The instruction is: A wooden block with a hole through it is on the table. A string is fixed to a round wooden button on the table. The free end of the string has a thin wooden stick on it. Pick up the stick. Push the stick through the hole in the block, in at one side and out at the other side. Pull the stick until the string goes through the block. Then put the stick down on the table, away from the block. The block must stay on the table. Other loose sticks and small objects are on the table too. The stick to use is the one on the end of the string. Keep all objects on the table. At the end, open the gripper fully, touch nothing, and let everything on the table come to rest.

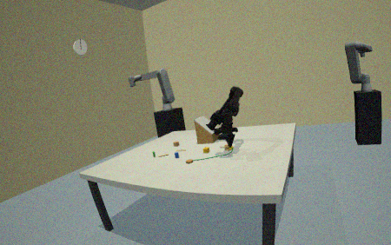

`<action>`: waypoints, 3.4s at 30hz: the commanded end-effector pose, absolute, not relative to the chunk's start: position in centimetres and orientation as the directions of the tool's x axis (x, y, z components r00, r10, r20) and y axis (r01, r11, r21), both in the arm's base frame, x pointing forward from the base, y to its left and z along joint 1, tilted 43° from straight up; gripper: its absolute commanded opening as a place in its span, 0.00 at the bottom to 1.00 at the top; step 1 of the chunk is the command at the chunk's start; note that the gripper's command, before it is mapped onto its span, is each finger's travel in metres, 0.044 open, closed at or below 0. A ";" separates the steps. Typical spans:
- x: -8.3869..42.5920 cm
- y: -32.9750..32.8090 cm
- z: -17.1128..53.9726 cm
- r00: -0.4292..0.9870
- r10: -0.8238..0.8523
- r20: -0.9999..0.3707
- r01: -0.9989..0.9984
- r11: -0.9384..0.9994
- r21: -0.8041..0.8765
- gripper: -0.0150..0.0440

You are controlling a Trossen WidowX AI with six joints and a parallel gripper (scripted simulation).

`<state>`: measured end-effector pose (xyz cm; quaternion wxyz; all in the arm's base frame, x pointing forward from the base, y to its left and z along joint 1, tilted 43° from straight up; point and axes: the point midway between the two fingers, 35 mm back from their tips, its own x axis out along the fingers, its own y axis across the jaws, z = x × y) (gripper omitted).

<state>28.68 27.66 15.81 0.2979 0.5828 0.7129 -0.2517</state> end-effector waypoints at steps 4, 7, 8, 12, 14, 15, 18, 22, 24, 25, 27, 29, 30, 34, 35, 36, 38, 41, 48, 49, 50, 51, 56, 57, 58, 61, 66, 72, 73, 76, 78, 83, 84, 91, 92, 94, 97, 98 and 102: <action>28.0 27.6 15.1 -0.141 0.677 -0.722 0.982 0.190 -0.013 0.25; 27.7 27.6 14.9 -0.141 0.677 -0.722 0.982 0.190 -0.013 0.25; 27.6 27.6 14.8 -0.141 0.677 -0.722 0.982 0.190 -0.013 0.25; 27.3 27.6 14.4 -0.141 0.677 -0.723 0.982 0.190 -0.014 0.25; 27.1 27.6 14.2 -0.141 0.676 -0.723 0.982 0.190 -0.014 0.25; 27.0 27.6 14.1 -0.141 0.676 -0.723 0.982 0.190 -0.014 0.25; 26.8 27.7 13.9 -0.141 0.676 -0.723 0.982 0.190 -0.014 0.25; 26.4 27.7 13.5 -0.141 0.675 -0.724 0.982 0.190 -0.014 0.25; 26.2 27.6 13.3 -0.141 0.675 -0.724 0.982 0.190 -0.014 0.25; 26.1 27.6 13.2 -0.141 0.675 -0.724 0.982 0.190 -0.014 0.25; 25.9 27.6 13.1 -0.142 0.675 -0.724 0.982 0.190 -0.014 0.25; 25.8 27.6 12.9 -0.142 0.676 -0.724 0.982 0.191 -0.014 0.25; 25.7 27.6 12.8 -0.142 0.676 -0.724 0.982 0.191 -0.014 0.25; 25.4 27.6 12.6 -0.142 0.676 -0.724 0.982 0.191 -0.014 0.25; 25.4 27.6 12.6 -0.142 0.676 -0.723 0.982 0.191 -0.014 0.25; 25.4 27.6 12.6 -0.142 0.676 -0.723 0.982 0.191 -0.014 0.25; 25.5 27.5 12.5 -0.142 0.676 -0.724 0.982 0.191 -0.014 0.25; 25.5 27.3 12.2 -0.142 0.675 -0.724 0.981 0.191 -0.014 0.25; 25.8 26.7 11.6 -0.142 0.674 -0.725 0.981 0.191 -0.014 0.25; 25.8 26.6 11.5 -0.142 0.674 -0.725 0.981 0.191 -0.014 0.25; 25.8 26.5 11.4 -0.142 0.674 -0.725 0.981 0.191 -0.014 0.25; 25.8 26.4 11.3 -0.142 0.673 -0.726 0.981 0.191 -0.014 0.25; 26.0 25.9 10.8 -0.142 0.673 -0.726 0.981 0.191 -0.015 0.25; 26.0 25.8 10.7 -0.142 0.673 -0.726 0.981 0.191 -0.015 0.25; 26.0 25.7 10.6 -0.142 0.673 -0.726 0.981 0.191 -0.015 0.25; 26.1 25.4 10.3 -0.142 0.672 -0.726 0.981 0.191 -0.015 0.25; 26.2 25.0 9.9 -0.142 0.672 -0.727 0.981 0.191 -0.015 0.25; 26.3 24.4 9.3 -0.142 0.672 -0.727 0.981 0.191 -0.015 0.25; 26.3 24.3 9.2 -0.142 0.672 -0.727 0.981 0.191 -0.015 0.25; 26.3 24.0 8.9 -0.142 0.672 -0.727 0.981 0.191 -0.015 0.25; 26.3 23.8 8.7 -0.142 0.672 -0.727 0.981 0.191 -0.015 0.25; 26.4 23.3 8.3 -0.142 0.672 -0.726 0.981 0.191 -0.016 0.25; 26.4 23.2 8.2 -0.142 0.672 -0.726 0.981 0.191 -0.016 0.25; 26.4 22.5 7.6 -0.143 0.673 -0.726 0.981 0.191 -0.016 0.25; 26.4 22.4 7.5 -0.143 0.673 -0.726 0.982 0.191 -0.016 0.25; 26.4 22.2 7.3 -0.143 0.674 -0.725 0.982 0.191 -0.016 0.25; 26.4 22.0 7.0 -0.143 0.675 -0.724 0.982 0.191 -0.016 0.25; 26.4 21.9 7.0 -0.143 0.675 -0.723 0.982 0.191 -0.016 0.25; 26.3 21.8 6.9 -0.143 0.676 -0.723 0.982 0.191 -0.016 0.25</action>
